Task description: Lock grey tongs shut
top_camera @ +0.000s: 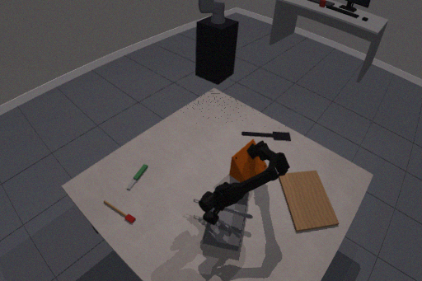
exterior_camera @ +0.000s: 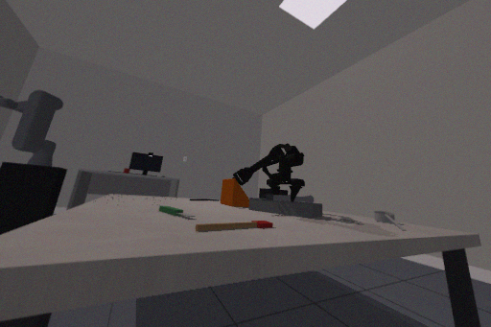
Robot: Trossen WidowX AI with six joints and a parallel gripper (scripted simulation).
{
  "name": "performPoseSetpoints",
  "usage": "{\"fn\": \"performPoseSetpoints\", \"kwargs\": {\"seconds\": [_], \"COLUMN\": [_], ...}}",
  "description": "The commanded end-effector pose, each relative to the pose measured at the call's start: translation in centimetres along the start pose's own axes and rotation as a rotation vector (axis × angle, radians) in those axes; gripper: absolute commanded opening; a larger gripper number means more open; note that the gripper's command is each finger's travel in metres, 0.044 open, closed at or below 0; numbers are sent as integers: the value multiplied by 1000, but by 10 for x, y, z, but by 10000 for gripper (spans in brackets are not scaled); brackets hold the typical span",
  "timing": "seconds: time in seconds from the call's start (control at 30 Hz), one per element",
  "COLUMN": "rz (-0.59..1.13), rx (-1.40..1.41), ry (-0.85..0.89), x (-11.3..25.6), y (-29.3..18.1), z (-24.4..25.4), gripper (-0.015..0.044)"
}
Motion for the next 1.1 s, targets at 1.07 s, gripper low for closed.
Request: {"fn": "performPoseSetpoints", "kwargs": {"seconds": [1.07], "rz": [4], "rx": [0], "ry": [-2], "x": [-23], "y": [-1], "z": [-3], "gripper": [268]}}
Point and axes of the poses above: the point midway between the two fingers, 35 mm back from their tips, its own x axis back along the fingers, its own z axis across the jaws, y = z × x, the point moved 8 cm from there along x, back along the fingers, and after that the axes turned 8 degrees about -x, right-handed, at the moved point
